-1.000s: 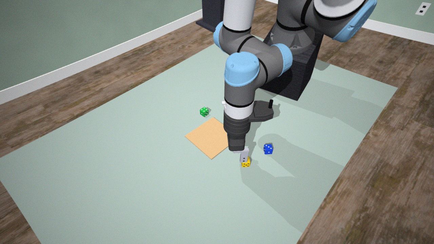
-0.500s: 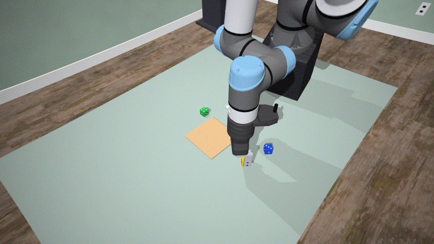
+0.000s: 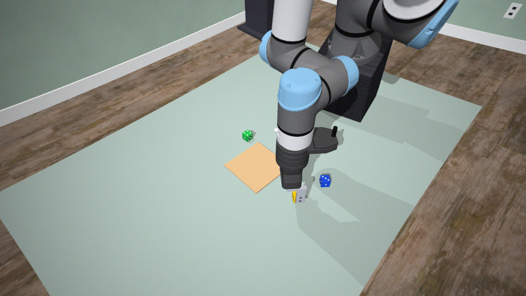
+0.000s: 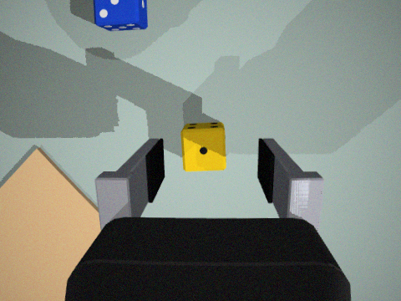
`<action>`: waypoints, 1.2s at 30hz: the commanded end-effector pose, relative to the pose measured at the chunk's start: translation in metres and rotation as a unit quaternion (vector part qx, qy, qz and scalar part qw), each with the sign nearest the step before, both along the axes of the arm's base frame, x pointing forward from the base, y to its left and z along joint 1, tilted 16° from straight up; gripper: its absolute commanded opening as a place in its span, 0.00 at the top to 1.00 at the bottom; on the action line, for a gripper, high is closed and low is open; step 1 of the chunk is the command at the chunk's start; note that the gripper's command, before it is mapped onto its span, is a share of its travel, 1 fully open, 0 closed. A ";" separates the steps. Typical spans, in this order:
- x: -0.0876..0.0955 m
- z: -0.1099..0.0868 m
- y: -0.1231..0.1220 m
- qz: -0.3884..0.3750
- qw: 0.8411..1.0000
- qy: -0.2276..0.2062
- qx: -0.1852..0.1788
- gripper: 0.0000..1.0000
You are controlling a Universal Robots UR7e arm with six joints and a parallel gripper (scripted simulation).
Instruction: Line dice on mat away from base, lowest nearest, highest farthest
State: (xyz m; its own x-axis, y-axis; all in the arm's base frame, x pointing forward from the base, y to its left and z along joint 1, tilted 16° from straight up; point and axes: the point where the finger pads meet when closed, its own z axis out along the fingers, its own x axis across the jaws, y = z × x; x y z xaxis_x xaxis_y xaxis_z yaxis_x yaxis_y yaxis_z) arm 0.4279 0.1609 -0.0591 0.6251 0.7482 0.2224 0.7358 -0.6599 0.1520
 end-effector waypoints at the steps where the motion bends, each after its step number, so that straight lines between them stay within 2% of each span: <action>1: 0.000 0.000 0.000 0.000 1.000 -0.001 0.000 0.00; 30: 0.000 0.000 0.000 0.000 1.000 -0.001 0.000 0.00; 36: -0.013 -0.003 0.003 0.000 1.000 -0.001 0.000 0.00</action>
